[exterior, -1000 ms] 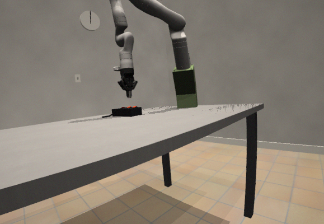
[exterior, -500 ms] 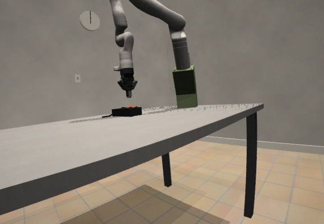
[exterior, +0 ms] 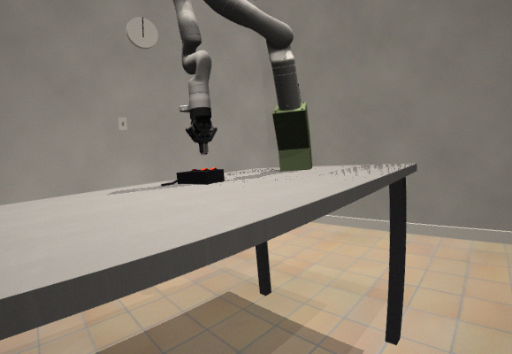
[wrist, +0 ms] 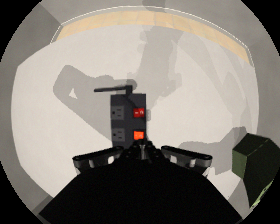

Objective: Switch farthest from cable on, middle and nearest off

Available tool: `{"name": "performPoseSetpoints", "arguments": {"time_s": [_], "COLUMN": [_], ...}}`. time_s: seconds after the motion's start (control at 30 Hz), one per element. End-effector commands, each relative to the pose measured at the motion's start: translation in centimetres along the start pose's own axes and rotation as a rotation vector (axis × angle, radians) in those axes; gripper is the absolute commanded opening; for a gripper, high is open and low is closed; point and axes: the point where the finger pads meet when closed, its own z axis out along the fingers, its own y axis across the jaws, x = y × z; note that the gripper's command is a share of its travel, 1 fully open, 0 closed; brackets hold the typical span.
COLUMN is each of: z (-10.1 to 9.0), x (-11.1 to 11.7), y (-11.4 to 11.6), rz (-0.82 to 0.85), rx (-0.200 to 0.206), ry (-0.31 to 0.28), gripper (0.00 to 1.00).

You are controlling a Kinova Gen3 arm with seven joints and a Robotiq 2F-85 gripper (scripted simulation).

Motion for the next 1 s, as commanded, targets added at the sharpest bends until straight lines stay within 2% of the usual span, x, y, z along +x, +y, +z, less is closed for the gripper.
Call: {"name": "performPoseSetpoints", "arguments": {"time_s": [0.0,0.47,0.97], "z": [0.0,0.4,2.1], "x": [0.0,0.0,0.1], "y": [0.0,0.0,-0.1], "rz": [0.0,0.0,0.0], "rx": [0.001,0.0,0.0], "ry": [0.001,0.0,-0.001], "gripper": [0.0,0.0,0.0]}}
